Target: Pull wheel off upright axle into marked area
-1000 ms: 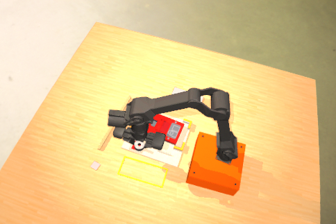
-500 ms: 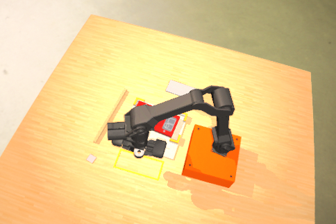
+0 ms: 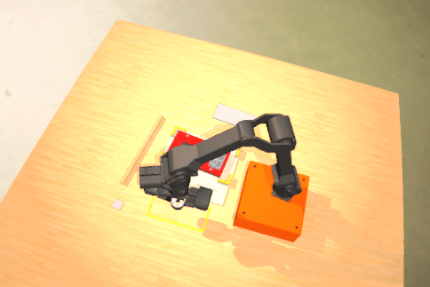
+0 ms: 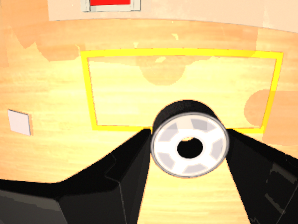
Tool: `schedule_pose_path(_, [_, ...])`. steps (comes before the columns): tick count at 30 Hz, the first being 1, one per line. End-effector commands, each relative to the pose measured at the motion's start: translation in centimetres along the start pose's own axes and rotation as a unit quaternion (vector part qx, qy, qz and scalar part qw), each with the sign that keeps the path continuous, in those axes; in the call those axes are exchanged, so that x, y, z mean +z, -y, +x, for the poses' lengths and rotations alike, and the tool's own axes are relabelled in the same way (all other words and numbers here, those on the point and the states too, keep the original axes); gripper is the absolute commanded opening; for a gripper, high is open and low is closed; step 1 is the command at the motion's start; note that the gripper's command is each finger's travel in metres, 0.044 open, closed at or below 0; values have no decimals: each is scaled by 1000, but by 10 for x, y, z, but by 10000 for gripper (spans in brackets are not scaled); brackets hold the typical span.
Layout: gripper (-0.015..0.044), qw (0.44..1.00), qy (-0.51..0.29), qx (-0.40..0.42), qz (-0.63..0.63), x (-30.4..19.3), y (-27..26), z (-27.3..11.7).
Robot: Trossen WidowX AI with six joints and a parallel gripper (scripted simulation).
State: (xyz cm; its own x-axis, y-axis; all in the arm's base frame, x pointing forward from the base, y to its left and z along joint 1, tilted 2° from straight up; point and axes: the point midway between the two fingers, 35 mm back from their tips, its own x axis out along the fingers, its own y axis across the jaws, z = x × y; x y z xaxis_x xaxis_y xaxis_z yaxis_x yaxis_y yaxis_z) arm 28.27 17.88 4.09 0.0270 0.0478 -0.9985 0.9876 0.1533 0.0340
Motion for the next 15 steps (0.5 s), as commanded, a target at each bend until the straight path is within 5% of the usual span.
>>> schedule_pose_path(1, [0,1000,2,-1,3,0,0,23])
schedule_pose_path(11, [0,1000,2,-1,3,2,3,70])
schedule_pose_path(15, [105,1000,4,-10,1,3,6,69])
